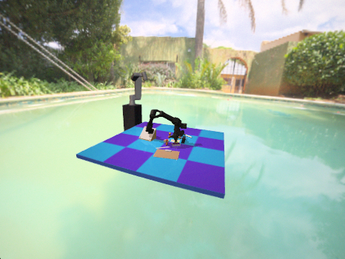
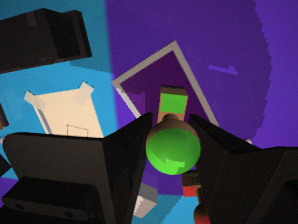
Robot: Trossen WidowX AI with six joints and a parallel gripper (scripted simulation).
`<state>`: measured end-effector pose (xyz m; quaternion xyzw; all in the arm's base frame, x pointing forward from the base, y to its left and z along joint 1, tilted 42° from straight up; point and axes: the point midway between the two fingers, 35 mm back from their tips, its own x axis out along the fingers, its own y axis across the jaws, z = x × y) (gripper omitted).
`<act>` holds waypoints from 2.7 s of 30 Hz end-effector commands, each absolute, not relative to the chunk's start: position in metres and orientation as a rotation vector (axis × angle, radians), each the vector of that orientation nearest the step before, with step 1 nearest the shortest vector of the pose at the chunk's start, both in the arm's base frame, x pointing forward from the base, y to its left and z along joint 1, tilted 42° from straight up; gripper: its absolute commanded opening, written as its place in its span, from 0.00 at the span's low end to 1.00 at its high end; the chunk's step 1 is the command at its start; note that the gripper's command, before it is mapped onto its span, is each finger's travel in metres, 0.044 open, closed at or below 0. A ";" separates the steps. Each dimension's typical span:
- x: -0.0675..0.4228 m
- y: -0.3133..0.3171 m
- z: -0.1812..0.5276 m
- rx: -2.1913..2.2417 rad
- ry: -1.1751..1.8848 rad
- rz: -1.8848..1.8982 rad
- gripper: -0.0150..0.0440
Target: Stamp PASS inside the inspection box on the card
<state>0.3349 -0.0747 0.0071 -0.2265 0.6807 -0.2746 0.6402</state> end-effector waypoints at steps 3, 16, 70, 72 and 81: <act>0.334 -0.076 0.006 -0.522 1.554 -0.628 0.25; 0.334 -0.078 0.004 -0.520 1.553 -0.630 0.25; 0.333 -0.080 0.001 -0.520 1.553 -0.630 0.25; 0.333 -0.080 0.001 -0.520 1.553 -0.630 0.25; 0.333 -0.080 0.001 -0.520 1.553 -0.630 0.25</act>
